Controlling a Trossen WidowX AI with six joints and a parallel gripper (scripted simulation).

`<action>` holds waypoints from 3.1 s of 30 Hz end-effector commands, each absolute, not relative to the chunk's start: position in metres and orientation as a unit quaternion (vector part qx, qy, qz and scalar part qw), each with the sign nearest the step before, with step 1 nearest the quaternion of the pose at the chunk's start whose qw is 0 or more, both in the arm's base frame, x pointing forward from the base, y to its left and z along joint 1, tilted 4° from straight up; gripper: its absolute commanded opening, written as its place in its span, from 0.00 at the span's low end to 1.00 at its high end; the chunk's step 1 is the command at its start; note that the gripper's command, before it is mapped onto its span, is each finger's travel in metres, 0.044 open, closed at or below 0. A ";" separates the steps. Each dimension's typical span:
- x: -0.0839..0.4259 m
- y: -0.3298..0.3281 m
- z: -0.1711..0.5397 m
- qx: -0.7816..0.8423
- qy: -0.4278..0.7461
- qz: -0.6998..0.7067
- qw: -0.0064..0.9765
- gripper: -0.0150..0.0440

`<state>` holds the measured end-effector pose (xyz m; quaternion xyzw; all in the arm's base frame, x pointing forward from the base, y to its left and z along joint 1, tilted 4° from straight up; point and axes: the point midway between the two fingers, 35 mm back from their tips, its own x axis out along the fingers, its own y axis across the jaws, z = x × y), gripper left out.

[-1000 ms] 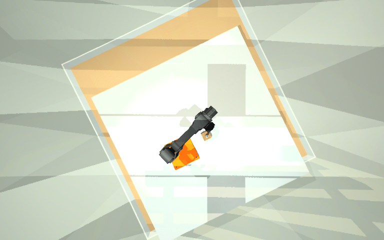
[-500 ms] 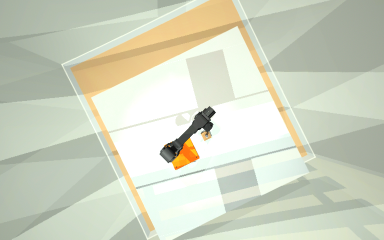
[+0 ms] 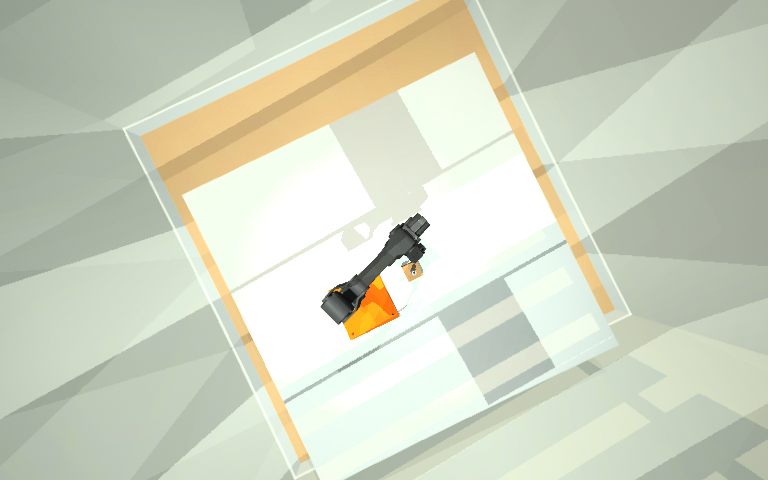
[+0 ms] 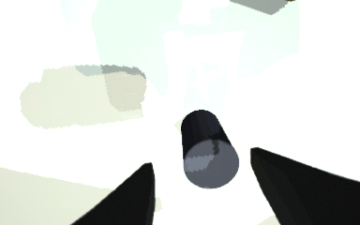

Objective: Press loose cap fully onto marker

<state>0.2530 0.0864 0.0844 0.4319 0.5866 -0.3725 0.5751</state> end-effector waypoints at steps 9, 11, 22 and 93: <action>0.251 0.088 0.061 0.430 0.591 -0.378 0.569 0.67; 0.250 0.088 0.058 0.430 0.591 -0.378 0.569 0.67; 0.250 0.088 0.050 0.430 0.591 -0.378 0.569 0.58; 0.254 -0.006 0.139 0.427 0.588 -0.381 0.571 0.25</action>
